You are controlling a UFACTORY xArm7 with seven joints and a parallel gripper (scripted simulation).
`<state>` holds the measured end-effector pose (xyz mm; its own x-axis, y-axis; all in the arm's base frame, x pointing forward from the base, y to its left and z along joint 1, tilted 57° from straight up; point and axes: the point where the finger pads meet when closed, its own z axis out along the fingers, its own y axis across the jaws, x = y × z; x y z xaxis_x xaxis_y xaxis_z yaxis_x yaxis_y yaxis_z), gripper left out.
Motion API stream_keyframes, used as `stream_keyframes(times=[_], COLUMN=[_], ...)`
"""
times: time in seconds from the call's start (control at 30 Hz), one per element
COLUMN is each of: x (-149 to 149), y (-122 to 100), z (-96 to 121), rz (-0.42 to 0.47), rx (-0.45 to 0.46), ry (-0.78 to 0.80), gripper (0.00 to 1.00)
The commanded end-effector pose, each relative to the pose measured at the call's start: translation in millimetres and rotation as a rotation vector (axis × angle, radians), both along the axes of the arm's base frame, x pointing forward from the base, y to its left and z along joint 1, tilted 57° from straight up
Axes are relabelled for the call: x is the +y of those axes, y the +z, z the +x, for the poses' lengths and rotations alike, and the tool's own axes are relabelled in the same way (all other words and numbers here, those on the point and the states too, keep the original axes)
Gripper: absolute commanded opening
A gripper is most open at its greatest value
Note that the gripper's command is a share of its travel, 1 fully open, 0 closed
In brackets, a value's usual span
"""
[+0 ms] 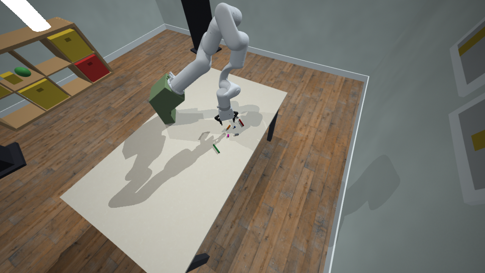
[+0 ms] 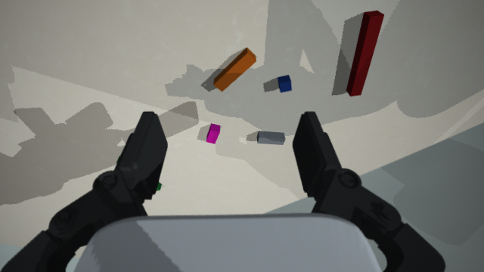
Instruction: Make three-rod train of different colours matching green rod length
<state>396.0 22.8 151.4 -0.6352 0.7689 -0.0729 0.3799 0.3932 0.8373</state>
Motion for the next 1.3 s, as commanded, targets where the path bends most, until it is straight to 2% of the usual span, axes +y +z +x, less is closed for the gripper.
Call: stream_keyframes(times=[0.0, 0.5, 0.73, 1.27], x=[-1, -1, -44, -45], y=[0, 1, 7, 7], z=[0, 1, 35, 35], rz=[0.0, 0.0, 0.0, 0.0], rx=[-0.001, -0.001, 0.0, 0.0], ry=[-0.002, -0.002, -0.001, -0.001], gripper=[1.0, 1.0, 1.0, 1.0])
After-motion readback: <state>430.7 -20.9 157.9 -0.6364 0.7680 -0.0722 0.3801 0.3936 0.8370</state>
